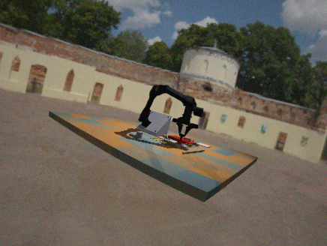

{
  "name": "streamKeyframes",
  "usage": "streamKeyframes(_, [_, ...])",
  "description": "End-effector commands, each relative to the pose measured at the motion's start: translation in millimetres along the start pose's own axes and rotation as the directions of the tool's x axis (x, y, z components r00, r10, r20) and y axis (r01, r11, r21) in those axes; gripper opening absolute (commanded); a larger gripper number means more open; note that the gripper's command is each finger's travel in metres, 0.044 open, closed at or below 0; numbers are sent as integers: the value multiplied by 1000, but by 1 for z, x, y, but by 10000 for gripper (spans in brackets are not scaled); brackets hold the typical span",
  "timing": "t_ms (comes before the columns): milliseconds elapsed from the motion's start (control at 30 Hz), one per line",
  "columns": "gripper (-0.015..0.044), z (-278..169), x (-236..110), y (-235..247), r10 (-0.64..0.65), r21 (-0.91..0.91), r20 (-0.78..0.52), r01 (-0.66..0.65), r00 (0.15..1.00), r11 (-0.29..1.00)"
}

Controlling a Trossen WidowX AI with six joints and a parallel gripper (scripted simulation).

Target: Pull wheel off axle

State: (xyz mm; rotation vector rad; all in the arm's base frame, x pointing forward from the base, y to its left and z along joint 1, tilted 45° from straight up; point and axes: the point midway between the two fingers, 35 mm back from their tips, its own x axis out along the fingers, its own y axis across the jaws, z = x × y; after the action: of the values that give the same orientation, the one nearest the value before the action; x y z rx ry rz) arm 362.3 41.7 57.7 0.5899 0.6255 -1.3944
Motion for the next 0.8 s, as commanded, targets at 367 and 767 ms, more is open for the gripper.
streamKeyframes(367, [0, 0, -12, 1, 3, 8, -7, -3, 1000, 1000])
streamKeyframes(767, [0, 3, -33, -3, 3, 0, -1, -3, 1000, 1000])
